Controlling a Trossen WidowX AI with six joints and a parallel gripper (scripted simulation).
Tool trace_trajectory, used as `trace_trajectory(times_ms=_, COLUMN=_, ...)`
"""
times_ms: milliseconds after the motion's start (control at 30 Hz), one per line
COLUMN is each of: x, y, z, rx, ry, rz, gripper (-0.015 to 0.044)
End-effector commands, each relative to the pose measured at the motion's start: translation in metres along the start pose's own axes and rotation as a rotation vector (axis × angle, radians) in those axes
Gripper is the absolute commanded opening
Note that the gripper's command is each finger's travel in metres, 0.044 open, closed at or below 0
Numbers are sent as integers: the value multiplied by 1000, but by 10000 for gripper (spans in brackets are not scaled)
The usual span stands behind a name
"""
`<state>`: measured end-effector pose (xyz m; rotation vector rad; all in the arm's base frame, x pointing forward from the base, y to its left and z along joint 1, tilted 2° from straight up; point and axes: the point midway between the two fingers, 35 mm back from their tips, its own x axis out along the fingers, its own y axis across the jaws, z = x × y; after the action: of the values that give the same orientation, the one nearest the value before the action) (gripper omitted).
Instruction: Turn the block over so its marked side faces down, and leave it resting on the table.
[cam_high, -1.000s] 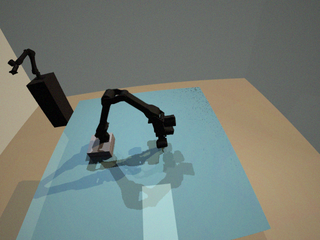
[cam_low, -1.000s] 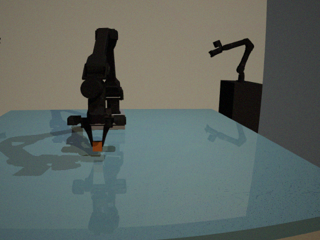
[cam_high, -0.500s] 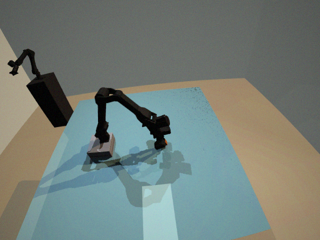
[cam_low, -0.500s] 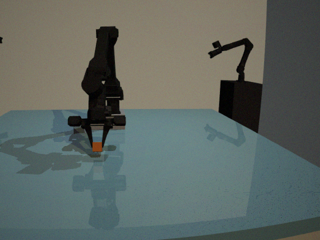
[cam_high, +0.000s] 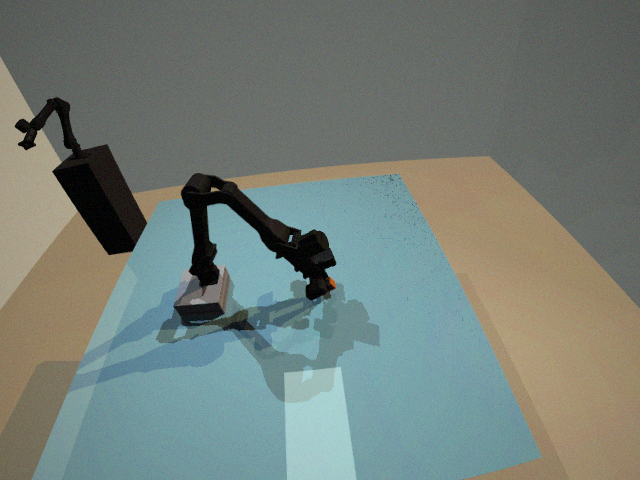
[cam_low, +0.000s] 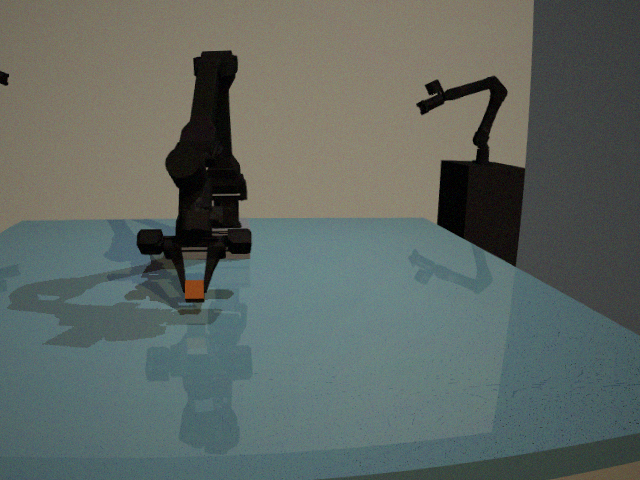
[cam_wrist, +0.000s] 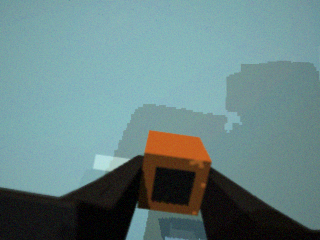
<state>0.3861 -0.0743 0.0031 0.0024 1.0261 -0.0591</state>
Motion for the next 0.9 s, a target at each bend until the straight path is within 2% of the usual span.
trace_trajectory(times_ms=0, x=7, y=0, z=-2, rx=-3, ry=-39, rz=4, gripper=0)
trace_trajectory(times_ms=433, x=28, y=-1, z=-7, rx=-2, ry=-239, rz=5, gripper=0)
trace_trajectory(times_ms=867, x=26, y=1, z=-15, rx=-20, ry=-438, rz=6, gripper=0)
